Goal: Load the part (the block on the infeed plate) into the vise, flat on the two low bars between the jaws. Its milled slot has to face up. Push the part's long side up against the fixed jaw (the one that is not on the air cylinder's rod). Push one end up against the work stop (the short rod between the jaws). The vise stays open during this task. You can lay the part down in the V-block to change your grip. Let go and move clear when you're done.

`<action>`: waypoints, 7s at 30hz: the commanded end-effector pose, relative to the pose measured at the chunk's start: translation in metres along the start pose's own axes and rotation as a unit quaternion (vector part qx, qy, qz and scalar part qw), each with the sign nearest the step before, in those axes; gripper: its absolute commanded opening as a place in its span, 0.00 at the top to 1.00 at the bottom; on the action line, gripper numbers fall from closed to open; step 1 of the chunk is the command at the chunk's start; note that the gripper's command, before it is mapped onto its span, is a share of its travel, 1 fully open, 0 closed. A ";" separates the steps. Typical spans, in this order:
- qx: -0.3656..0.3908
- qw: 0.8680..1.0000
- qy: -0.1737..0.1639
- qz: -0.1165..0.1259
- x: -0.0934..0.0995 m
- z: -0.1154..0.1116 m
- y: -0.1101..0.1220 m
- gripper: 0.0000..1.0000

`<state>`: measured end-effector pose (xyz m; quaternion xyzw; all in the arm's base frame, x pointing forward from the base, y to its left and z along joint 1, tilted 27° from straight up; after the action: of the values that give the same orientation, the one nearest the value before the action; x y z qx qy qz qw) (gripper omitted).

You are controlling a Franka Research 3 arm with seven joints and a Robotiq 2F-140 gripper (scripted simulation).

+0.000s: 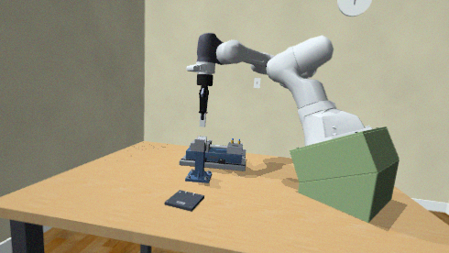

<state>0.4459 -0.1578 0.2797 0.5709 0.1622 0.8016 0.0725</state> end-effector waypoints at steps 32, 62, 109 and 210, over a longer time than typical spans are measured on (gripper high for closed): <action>-0.003 1.000 -0.002 -0.001 0.000 -0.009 0.045 1.00; -0.003 1.000 -0.001 -0.001 -0.009 -0.009 0.045 1.00; -0.003 1.000 -0.001 -0.001 -0.051 -0.007 0.046 1.00; -0.003 1.000 -0.001 -0.001 -0.051 -0.006 0.046 1.00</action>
<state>0.4601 -0.2170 0.2485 0.5719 0.1590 0.8011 0.0768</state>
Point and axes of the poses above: the point where the finger pads meet when closed, its own x axis back along the fingers, its own y axis across the jaws, z = x × y, the point moved 4 cm from there along x, back along the fingers, and after that the axes turned 6 degrees about x, right-handed, at the moved point
